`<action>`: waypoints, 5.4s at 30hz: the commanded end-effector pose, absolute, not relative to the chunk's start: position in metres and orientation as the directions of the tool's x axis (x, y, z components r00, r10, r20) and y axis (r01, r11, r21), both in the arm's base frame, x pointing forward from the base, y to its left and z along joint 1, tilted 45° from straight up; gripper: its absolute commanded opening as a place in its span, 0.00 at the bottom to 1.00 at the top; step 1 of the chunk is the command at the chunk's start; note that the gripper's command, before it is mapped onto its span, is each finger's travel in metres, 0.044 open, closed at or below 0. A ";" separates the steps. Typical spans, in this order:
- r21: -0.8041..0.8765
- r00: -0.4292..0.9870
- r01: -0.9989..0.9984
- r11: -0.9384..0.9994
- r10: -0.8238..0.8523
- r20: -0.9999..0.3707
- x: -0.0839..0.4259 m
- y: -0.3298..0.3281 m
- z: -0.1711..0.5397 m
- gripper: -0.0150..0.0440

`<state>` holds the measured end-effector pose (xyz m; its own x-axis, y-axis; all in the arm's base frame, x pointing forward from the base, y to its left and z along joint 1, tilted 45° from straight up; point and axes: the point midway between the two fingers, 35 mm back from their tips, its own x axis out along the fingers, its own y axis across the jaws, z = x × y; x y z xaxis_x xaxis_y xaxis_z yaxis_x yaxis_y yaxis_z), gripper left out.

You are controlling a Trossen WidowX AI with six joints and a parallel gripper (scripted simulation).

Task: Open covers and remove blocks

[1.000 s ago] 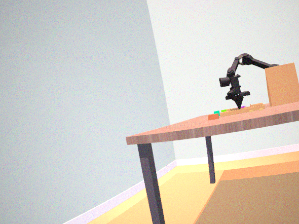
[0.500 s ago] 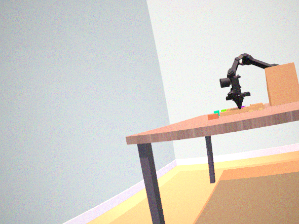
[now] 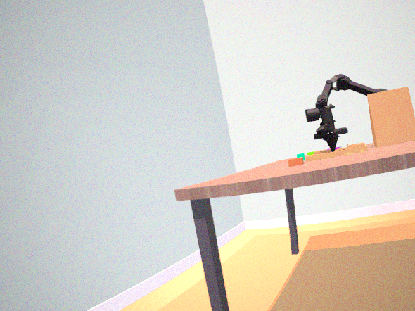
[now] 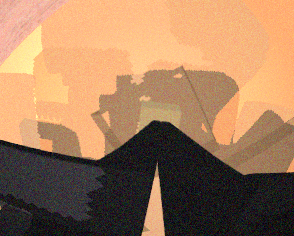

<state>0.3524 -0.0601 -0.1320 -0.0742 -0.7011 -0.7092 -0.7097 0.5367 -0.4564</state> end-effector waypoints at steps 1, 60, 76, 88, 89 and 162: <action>-0.456 -0.078 -0.709 0.537 -0.704 -0.706 0.351 -0.062 -0.132 0.25; -0.453 -0.078 -0.713 0.536 -0.702 -0.708 0.355 -0.041 -0.112 0.50; -0.453 -0.078 -0.713 0.536 -0.702 -0.708 0.355 -0.044 -0.115 0.50; -0.453 -0.078 -0.713 0.535 -0.703 -0.707 0.353 -0.052 -0.123 0.50; -0.453 -0.078 -0.713 0.535 -0.703 -0.707 0.353 -0.053 -0.124 0.50; -0.453 -0.077 -0.712 0.537 -0.701 -0.709 0.355 -0.035 -0.108 0.39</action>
